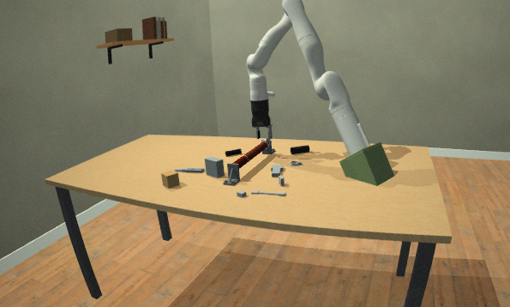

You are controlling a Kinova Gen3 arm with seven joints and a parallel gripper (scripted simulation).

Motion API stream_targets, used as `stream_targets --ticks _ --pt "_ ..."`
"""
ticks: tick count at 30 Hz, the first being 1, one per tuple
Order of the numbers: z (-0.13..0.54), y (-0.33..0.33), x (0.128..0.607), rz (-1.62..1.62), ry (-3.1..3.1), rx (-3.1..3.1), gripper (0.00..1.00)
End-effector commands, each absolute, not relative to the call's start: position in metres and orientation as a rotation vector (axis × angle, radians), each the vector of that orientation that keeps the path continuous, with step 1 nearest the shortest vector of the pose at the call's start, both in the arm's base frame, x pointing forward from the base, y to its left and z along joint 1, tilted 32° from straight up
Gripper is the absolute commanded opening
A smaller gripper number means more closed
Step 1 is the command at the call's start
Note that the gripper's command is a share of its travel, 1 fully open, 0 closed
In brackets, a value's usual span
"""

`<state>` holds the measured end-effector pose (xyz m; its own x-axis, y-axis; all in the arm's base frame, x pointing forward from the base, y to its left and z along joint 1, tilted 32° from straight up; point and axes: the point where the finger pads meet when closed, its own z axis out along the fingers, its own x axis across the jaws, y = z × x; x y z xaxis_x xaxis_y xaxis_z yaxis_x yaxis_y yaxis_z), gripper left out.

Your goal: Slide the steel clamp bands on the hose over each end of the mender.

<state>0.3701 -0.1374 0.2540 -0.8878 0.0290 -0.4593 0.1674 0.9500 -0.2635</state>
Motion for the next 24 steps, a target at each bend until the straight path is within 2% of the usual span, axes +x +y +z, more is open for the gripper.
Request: stream_targets --ticks 1,24 --pt "0.254 -0.139 0.372 -0.416 2.636 0.123 1.00" --pt "0.220 -0.147 0.393 -0.406 2.632 0.109 1.00"
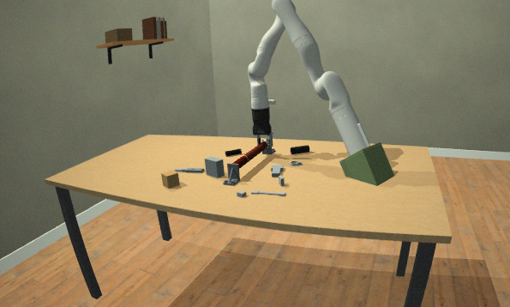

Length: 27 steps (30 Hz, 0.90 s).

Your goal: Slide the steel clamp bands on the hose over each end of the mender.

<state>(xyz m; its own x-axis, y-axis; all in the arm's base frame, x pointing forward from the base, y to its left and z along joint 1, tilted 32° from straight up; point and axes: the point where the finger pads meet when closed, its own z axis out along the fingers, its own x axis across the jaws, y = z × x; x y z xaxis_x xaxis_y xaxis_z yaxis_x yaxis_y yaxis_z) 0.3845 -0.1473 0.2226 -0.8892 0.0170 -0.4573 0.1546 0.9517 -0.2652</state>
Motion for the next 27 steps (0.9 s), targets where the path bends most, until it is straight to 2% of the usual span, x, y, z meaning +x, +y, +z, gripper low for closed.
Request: stream_targets --ticks 1,20,21,27 --pt "0.2204 -0.1475 0.3931 -0.406 2.632 0.109 1.00" --pt "0.2200 -0.1479 0.3940 -0.406 2.631 0.110 1.00" --pt "0.2200 -0.1479 0.3940 -0.406 2.631 0.110 0.75" --pt "0.2199 -0.1479 0.3939 -0.406 2.631 0.110 0.75"
